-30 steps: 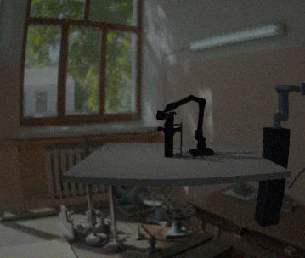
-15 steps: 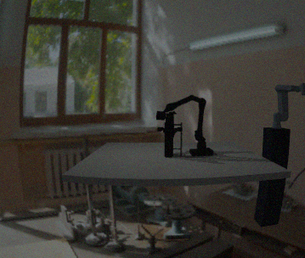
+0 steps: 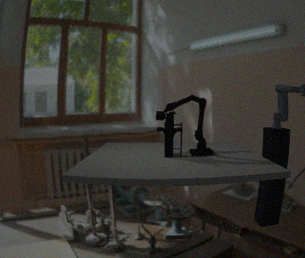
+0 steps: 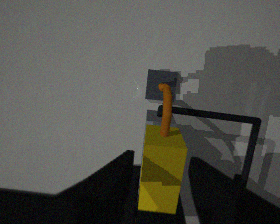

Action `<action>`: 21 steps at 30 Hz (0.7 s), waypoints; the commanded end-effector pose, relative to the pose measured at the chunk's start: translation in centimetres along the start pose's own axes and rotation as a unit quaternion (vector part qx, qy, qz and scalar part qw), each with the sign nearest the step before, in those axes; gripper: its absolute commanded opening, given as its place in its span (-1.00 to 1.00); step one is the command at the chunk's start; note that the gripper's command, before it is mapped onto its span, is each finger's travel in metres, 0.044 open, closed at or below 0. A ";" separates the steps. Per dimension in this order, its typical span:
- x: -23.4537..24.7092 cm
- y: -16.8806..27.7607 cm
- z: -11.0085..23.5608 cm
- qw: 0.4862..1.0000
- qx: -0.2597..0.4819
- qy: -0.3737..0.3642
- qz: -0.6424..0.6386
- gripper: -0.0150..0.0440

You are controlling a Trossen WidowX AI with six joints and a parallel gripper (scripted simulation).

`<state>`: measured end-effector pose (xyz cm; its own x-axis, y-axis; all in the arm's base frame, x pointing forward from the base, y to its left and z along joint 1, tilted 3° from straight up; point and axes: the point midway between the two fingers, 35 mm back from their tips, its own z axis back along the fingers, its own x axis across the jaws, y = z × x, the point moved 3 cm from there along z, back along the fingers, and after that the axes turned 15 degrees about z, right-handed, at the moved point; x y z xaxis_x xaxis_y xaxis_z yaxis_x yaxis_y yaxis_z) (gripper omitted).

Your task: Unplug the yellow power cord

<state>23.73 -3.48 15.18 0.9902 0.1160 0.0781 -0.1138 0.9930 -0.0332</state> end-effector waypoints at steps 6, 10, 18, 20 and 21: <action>0.0 0.3 -0.5 1.000 -0.001 0.002 -0.003 0.05; 0.0 0.4 -1.1 1.000 -0.001 0.002 -0.003 0.05; 0.0 0.4 -1.0 1.000 0.000 0.000 0.000 -0.24; 0.0 0.4 -1.0 1.000 0.000 0.000 0.000 -0.28; 0.0 0.4 -1.0 1.000 0.000 0.000 0.000 -0.31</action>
<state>23.75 -3.07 14.13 0.9905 0.1149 0.0762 -0.1127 0.9931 -0.0325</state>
